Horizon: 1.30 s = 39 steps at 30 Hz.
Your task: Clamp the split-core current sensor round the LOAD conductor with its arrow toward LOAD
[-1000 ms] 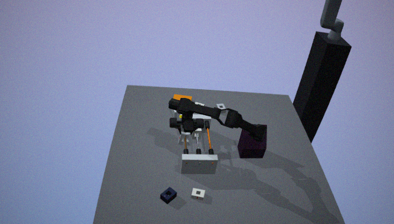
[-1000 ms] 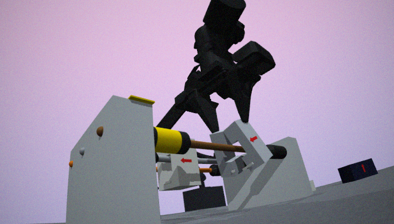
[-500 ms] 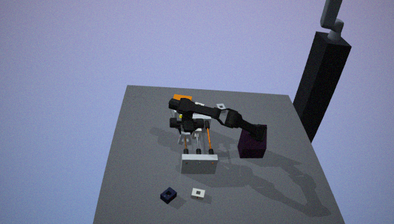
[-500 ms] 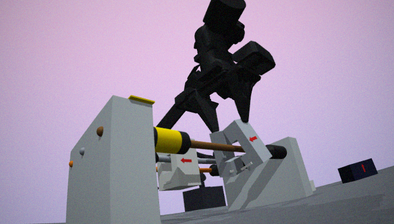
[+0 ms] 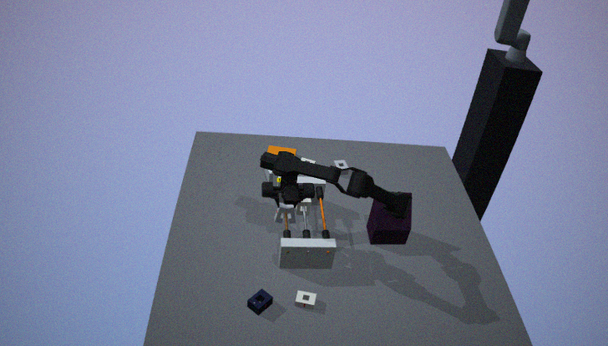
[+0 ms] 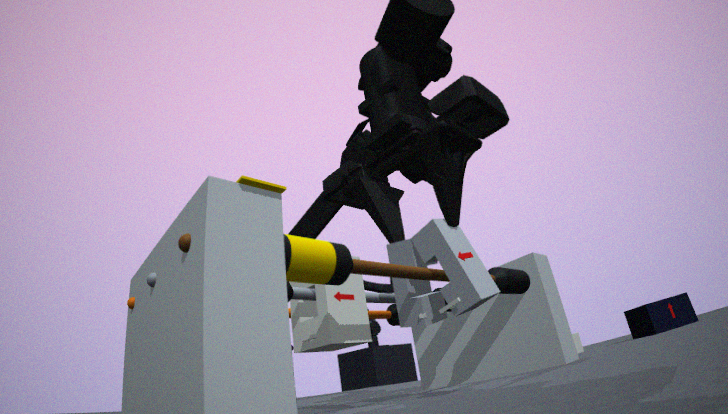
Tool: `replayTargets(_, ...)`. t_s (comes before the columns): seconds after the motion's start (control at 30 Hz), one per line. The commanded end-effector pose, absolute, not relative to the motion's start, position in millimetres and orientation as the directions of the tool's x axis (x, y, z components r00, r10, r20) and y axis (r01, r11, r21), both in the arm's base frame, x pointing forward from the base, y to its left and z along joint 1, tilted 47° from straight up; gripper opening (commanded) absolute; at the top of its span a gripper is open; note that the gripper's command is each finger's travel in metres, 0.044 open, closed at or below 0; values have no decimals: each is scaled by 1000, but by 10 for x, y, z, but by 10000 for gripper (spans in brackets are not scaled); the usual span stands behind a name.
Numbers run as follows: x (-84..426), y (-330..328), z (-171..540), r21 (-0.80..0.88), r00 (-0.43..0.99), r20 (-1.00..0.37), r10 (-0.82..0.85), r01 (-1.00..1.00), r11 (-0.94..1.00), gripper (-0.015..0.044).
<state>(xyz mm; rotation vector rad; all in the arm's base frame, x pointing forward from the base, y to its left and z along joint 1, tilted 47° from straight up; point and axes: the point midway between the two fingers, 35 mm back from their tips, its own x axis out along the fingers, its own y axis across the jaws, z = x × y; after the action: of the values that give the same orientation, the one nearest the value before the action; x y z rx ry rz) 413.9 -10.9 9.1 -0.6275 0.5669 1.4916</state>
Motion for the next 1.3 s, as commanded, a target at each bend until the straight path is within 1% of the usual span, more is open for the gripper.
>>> replayTargets(0.0, 4137, -115, 93, -33, 10, -691, 723, -999, -18, 157)
replayTargets(0.37, 4137, -115, 93, -33, 10, -691, 723, -999, -18, 440)
replayTargets(0.63, 4139, -98, 79, -34, 11, -691, 723, -999, -17, 440)
replayTargets(0.8, 4141, 205, -157, -46, 33, -687, 726, -999, 1, 440)
replayTargets(1.27, 4149, 313, -260, -46, 33, -687, 726, -999, 1, 440)
